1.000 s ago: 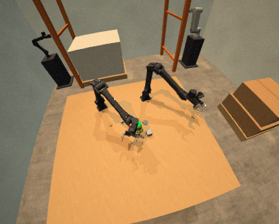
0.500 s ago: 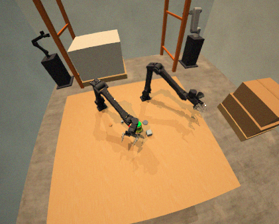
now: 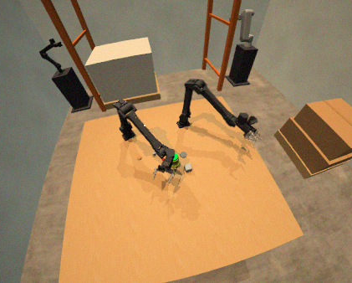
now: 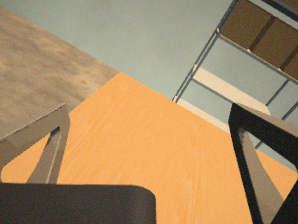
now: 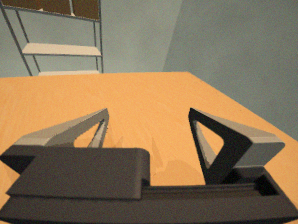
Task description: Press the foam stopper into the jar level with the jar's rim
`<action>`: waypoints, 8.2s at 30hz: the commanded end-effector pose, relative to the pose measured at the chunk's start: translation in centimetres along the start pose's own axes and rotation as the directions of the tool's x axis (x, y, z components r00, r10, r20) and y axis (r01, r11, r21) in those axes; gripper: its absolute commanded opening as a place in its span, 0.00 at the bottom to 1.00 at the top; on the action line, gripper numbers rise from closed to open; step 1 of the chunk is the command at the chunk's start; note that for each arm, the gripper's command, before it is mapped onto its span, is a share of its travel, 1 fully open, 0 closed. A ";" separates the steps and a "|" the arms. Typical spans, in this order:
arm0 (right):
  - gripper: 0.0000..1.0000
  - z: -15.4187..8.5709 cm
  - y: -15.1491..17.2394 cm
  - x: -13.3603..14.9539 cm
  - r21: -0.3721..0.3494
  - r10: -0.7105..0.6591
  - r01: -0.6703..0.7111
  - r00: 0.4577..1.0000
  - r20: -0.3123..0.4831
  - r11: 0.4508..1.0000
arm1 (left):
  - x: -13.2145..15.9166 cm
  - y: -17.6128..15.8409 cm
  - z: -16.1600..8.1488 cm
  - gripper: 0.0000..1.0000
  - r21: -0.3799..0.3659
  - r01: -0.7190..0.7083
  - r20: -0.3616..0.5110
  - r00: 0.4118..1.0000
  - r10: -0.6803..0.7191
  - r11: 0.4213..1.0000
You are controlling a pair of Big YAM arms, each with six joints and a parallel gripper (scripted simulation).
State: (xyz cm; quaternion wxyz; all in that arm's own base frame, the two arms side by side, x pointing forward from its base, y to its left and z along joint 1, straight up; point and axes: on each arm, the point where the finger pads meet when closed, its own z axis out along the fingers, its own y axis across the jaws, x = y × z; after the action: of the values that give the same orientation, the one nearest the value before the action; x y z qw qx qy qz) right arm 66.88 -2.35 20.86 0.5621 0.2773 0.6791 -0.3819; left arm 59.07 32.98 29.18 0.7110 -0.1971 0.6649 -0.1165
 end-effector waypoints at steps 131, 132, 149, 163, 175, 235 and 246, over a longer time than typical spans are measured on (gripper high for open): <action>0.00 -12.4 -17.4 -26.7 -0.828 0.247 -0.065 0.965 0.091 0.557 | 33.2 -34.8 -25.2 0.98 -0.945 -0.149 -0.147 -0.599 -0.787 0.290; 0.00 -12.3 -17.4 -26.7 -0.828 0.247 -0.065 0.965 0.091 0.557 | 33.4 -34.8 -25.3 0.98 -0.945 -0.150 -0.146 -0.599 -0.787 0.290; 0.00 -12.3 -17.4 -26.7 -0.828 0.247 -0.065 0.965 0.091 0.557 | 35.3 -36.2 -26.0 0.98 -0.945 -0.149 -0.147 -0.601 -0.786 0.291; 0.00 -12.3 -17.4 -26.7 -0.828 0.247 -0.065 0.965 0.091 0.557 | 36.8 -37.3 -26.6 0.98 -0.945 -0.148 -0.147 -0.602 -0.785 0.291; 0.00 -12.3 -17.4 -26.7 -0.828 0.247 -0.065 0.965 0.091 0.557 | 38.3 -38.1 -27.1 0.98 -0.946 -0.152 -0.143 -0.602 -0.786 0.288; 0.00 -12.7 -18.0 -27.1 -0.828 0.256 -0.065 0.962 0.097 0.557 | 43.3 -41.0 -27.5 0.64 -0.946 -0.162 -0.133 -0.595 -0.793 0.280; 0.00 -12.7 -14.2 -26.0 -0.846 0.244 -0.191 0.967 -0.074 0.499 | 43.3 -41.0 -27.5 0.64 -0.946 -0.162 -0.133 -0.595 -0.793 0.280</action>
State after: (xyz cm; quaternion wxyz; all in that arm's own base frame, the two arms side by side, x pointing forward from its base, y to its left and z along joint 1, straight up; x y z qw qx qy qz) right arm 52.69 0.64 47.95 0.6887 0.0204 0.7242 0.0287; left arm 38.43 -24.64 7.07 -0.3932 -0.5408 0.6682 -0.3263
